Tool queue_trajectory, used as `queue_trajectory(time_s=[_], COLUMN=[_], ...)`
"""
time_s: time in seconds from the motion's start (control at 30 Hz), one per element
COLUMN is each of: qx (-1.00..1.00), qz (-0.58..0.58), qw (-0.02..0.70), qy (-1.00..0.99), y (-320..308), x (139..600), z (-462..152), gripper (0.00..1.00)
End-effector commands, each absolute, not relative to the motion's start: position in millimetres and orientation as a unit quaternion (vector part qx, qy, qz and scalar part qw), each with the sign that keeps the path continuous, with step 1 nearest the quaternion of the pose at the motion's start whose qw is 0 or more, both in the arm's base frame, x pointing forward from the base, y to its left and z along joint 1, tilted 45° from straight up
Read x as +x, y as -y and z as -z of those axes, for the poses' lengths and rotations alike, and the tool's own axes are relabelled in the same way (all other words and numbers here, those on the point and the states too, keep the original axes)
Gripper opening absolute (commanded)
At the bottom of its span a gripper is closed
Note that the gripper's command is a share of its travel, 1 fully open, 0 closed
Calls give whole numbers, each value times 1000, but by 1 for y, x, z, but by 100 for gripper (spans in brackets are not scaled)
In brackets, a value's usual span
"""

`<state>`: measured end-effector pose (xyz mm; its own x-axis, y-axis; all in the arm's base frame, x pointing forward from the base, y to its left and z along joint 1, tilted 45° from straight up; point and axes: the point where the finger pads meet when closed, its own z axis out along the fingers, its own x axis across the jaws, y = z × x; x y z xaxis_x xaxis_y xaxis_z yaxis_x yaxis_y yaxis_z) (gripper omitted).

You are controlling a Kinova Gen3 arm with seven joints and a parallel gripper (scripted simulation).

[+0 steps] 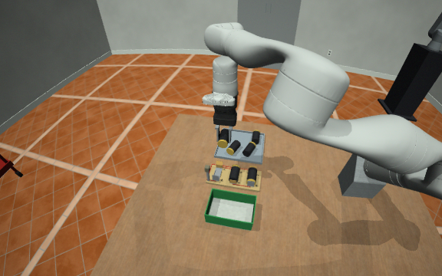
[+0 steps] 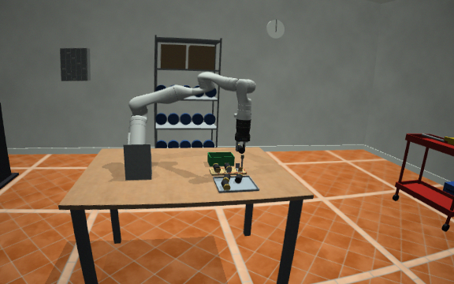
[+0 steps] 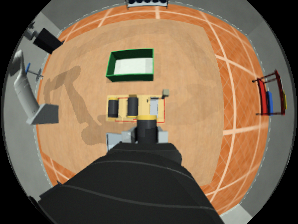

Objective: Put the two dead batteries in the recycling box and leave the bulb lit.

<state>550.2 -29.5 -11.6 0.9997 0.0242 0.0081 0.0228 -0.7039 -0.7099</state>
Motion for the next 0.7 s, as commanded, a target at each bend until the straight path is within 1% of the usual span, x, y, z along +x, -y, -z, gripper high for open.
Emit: queue_trajectory(time_s=[0.0, 0.03, 0.23, 0.37, 0.67], qx=[-923, -923, -923, -923, -923], qz=[-7, -7, -7, -7, -7], qw=[386, 386, 386, 386, 386], qy=[-5, -5, -5, -5, -5], y=[55, 55, 107, 131, 151], x=[540, 540, 517, 507, 498], z=[37, 37, 89, 113, 133], gripper=[57, 57, 57, 57, 57])
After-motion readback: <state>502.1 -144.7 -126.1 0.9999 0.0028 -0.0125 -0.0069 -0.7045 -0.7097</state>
